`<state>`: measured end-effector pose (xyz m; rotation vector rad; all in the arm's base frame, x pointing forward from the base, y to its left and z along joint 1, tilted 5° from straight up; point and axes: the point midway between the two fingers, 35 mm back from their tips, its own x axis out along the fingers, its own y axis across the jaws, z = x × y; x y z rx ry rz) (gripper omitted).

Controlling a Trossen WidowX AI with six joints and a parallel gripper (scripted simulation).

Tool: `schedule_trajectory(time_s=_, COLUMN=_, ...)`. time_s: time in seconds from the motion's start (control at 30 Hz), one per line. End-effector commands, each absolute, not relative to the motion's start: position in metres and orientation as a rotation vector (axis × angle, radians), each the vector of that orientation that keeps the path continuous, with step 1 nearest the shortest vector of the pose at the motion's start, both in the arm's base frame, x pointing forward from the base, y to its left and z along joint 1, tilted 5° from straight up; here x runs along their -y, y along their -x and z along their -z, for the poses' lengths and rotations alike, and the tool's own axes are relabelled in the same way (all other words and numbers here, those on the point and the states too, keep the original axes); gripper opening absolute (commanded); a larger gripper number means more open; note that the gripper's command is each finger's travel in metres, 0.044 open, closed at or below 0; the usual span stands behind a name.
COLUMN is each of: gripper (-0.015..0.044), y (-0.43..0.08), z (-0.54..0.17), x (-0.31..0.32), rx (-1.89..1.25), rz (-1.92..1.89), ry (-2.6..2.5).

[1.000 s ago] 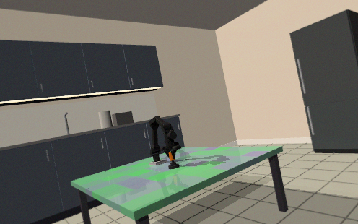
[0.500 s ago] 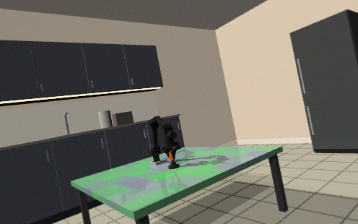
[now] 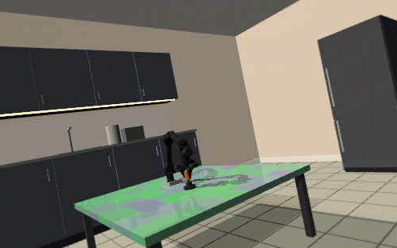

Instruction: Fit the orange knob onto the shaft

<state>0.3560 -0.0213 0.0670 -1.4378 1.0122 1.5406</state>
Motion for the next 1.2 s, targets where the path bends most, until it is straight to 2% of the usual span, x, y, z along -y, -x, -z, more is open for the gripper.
schedule_trajectory(time_s=0.0, gripper=0.0, y=-0.3587, z=-0.0696, x=0.0218, rx=-0.939, rz=-1.611, ry=1.516)
schedule_trajectory(time_s=1.17, gripper=0.0, y=-0.3565, z=-0.068, x=0.0211, rx=-0.939, rz=-1.611, ry=1.516)
